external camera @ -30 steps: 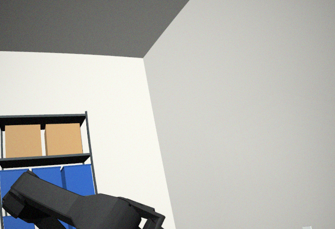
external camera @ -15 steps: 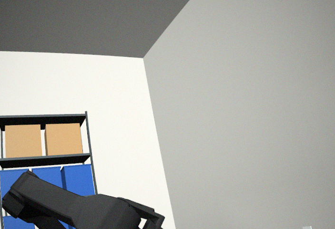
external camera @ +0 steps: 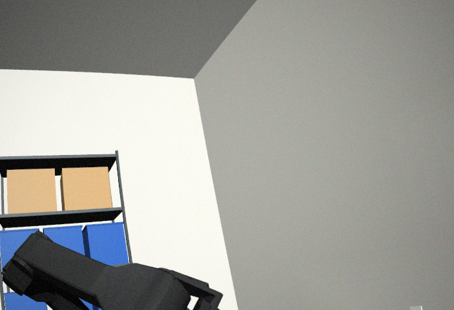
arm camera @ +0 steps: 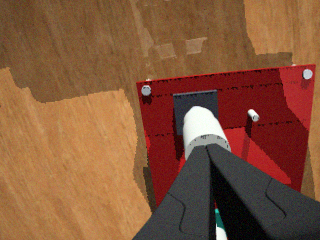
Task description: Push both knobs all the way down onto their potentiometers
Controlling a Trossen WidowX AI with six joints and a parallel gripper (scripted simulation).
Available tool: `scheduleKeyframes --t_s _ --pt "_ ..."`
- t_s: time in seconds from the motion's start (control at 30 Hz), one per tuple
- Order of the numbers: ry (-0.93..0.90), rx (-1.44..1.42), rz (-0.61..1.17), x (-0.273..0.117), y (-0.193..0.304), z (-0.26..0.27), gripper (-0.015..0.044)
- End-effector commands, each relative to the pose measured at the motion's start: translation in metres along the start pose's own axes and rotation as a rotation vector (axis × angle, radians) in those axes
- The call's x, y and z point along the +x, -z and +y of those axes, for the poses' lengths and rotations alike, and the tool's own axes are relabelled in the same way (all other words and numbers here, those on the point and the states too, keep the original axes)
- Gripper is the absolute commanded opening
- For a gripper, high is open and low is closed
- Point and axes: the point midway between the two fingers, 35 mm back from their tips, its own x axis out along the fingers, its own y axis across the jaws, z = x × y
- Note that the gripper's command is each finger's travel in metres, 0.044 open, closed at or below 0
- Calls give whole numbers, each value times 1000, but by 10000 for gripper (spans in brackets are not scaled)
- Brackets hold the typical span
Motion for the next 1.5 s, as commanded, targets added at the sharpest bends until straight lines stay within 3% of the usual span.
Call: scheduleKeyframes --t_s 0.0,1.47 --pt "4 15 12 13 -1 -3 0" --pt "5 15 12 21 -1 -3 0"
